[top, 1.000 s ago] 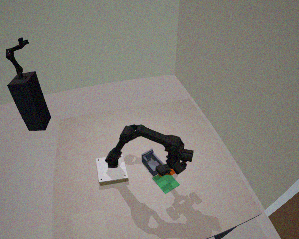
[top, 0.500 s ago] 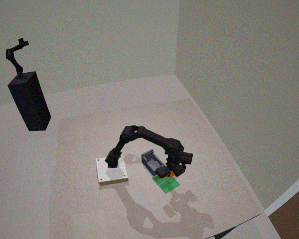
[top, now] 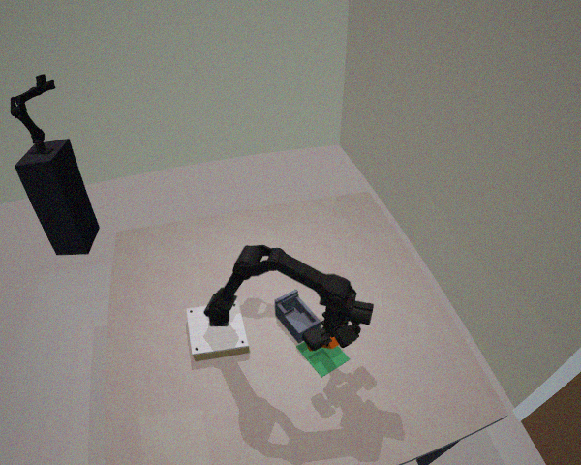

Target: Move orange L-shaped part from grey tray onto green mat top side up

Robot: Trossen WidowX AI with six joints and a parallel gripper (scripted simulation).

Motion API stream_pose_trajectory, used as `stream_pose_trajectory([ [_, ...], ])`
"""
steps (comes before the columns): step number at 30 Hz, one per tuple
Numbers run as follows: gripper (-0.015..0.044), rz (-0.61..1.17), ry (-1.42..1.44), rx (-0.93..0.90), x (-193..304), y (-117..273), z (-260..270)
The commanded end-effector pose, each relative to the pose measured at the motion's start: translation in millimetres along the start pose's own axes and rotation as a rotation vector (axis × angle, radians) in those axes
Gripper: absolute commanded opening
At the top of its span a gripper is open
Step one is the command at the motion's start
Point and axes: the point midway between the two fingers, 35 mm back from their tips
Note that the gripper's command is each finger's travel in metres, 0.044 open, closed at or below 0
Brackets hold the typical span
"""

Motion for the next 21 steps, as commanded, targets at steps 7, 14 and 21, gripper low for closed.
stream_pose_trajectory([
  [7,0.0,0.012,0.006,0.002,3,-19,-1],
  [14,0.0,0.012,0.006,0.002,3,-25,-1],
  [21,0.0,0.012,0.006,0.002,3,-26,-1],
])
Point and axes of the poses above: the point midway between the two fingers, 35 mm back from their tips, its own y axis back along the fingers, its own z axis across the jaws, x = y × z, and after that the axes turned 6 degrees about y, right-handed
